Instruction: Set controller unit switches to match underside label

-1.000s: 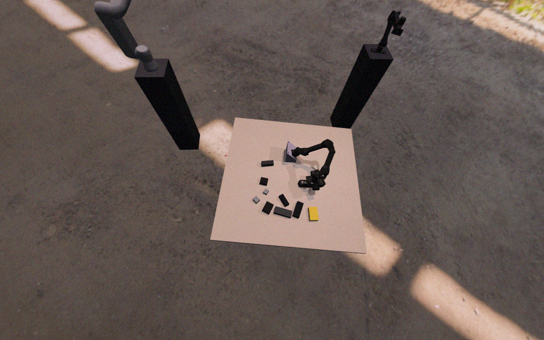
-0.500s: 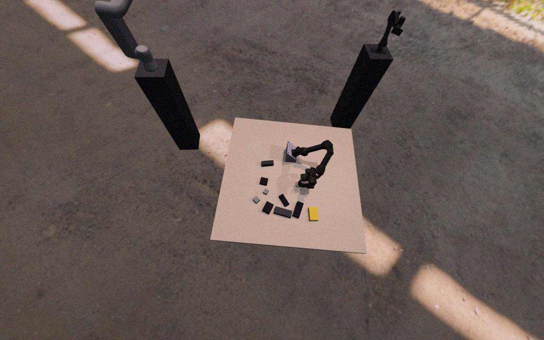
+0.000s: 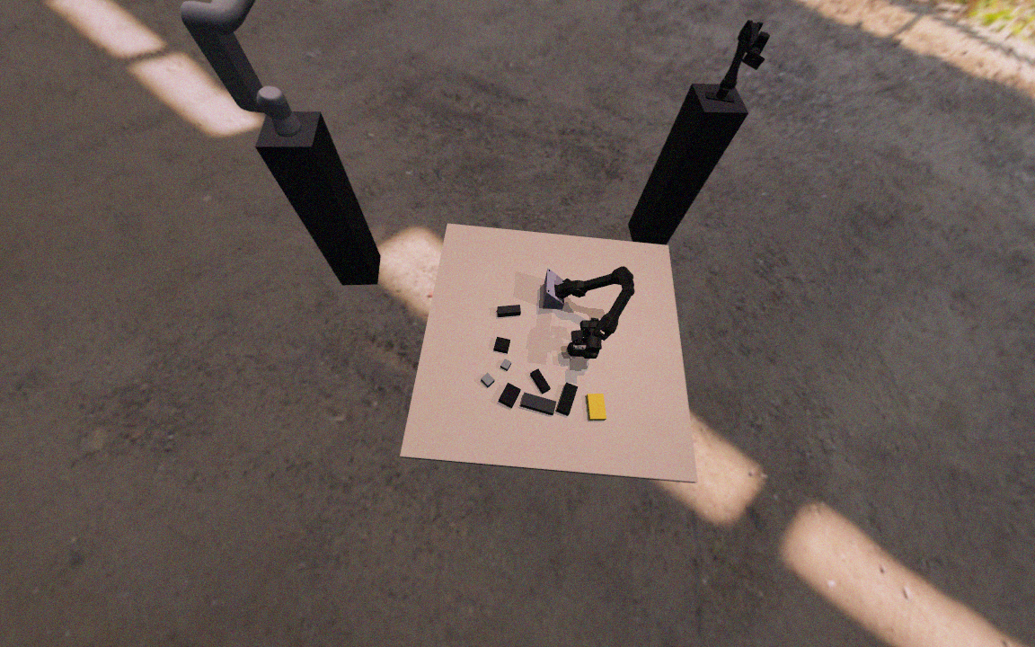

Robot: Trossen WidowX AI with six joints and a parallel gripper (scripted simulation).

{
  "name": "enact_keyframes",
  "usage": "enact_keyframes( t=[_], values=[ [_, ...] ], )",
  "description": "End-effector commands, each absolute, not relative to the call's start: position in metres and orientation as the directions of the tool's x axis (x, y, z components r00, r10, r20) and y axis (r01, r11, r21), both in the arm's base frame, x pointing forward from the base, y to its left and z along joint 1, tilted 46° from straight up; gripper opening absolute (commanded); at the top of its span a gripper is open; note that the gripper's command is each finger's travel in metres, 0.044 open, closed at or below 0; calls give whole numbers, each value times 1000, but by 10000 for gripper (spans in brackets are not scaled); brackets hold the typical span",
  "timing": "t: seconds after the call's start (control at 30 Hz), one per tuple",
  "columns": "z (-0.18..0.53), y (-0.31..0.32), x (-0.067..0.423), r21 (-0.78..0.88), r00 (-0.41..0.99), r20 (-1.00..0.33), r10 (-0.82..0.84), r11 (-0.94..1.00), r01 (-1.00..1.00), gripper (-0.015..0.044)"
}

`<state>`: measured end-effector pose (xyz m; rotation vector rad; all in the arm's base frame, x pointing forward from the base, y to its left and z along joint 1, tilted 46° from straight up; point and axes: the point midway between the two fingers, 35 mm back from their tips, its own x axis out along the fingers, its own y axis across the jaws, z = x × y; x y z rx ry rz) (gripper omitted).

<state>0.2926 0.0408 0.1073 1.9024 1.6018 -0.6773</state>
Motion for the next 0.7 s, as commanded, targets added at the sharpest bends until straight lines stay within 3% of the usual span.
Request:
enact_keyframes(
  t=[0.0,0.23,0.43,0.5,0.67],
  values=[
    [110,39,290,204,190,-687,701,-65,977,335],
    [120,28,277,670,341,-662,667,323,668,151],
    [126,20,266,759,461,-627,628,625,181,0],
    [127,18,263,733,486,-618,618,677,70,0],
    [127,18,263,728,489,-617,617,683,56,0]
  ],
)
